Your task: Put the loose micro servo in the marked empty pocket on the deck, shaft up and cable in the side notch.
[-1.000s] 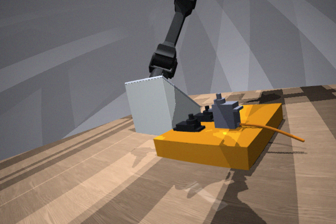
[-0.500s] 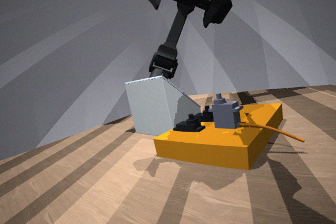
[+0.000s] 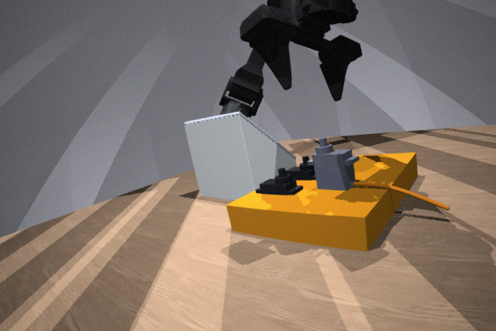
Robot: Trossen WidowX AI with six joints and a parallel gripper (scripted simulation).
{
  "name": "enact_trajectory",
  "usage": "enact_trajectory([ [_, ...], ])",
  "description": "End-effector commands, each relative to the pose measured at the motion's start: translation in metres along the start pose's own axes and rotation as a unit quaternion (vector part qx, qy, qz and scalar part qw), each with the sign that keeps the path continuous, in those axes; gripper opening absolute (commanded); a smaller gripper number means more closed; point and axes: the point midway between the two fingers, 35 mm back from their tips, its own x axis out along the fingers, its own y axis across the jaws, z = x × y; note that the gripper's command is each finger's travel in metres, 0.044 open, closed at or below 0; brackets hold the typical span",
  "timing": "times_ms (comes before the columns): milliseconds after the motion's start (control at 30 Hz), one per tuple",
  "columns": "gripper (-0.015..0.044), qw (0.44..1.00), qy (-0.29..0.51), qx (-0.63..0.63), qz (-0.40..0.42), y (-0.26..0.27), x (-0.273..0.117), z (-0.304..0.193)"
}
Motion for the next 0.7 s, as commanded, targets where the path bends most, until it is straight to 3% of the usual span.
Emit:
enact_trajectory([
  [0, 0.044, 0.998, 0.034, -0.025, 0.052, 0.019, 0.015, -0.008],
  [300, 0.044, 0.982, 0.086, -0.067, 0.155, 0.059, 0.033, -0.022],
  [667, 0.044, 0.981, 0.087, -0.068, 0.157, 0.067, 0.056, -0.028],
])
